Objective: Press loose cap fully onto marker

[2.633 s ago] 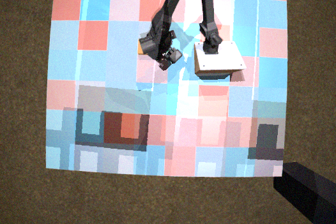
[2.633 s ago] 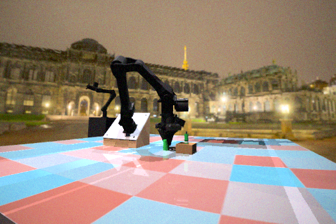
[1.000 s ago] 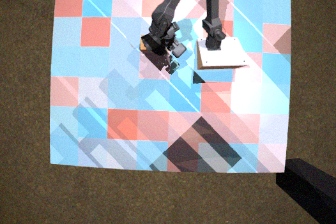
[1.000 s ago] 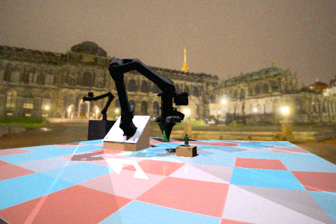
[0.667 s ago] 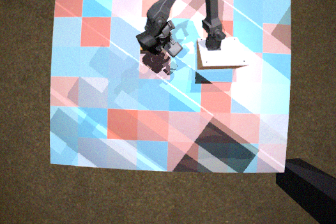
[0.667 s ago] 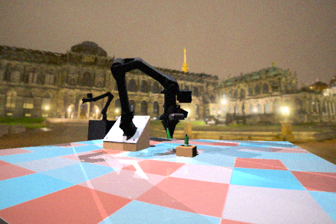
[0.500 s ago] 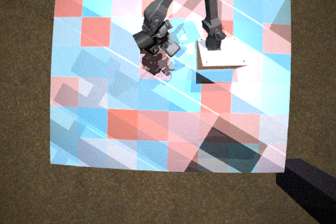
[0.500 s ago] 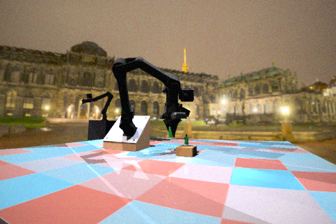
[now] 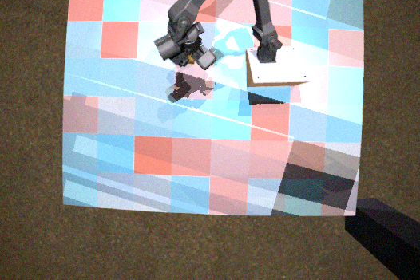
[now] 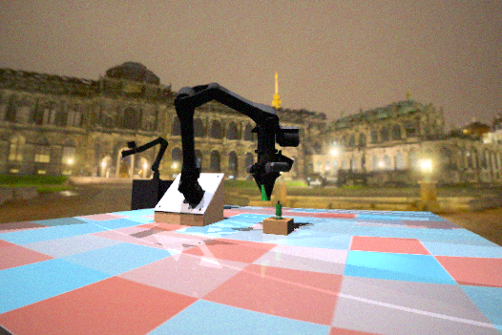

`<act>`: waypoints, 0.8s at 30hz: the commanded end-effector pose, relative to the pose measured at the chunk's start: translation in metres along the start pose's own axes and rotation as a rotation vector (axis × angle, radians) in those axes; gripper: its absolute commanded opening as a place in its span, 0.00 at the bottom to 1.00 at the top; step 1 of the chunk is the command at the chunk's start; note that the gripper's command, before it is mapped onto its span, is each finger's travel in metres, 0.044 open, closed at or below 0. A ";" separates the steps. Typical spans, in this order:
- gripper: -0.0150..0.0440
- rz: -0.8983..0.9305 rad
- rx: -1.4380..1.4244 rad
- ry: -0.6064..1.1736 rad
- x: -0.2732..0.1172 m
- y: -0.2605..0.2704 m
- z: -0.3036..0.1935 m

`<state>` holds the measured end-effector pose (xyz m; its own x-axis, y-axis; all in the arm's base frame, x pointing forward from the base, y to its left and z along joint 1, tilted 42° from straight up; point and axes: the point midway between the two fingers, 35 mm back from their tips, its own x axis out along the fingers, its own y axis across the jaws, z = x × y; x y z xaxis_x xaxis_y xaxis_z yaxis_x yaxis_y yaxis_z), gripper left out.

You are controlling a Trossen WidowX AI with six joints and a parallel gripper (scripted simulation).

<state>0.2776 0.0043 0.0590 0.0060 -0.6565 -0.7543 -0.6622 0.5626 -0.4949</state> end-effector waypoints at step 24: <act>0.25 -0.002 -0.005 0.003 -0.016 -0.034 0.025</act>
<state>0.3178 0.0113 0.0790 0.0069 -0.6542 -0.7563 -0.6625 0.5636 -0.4935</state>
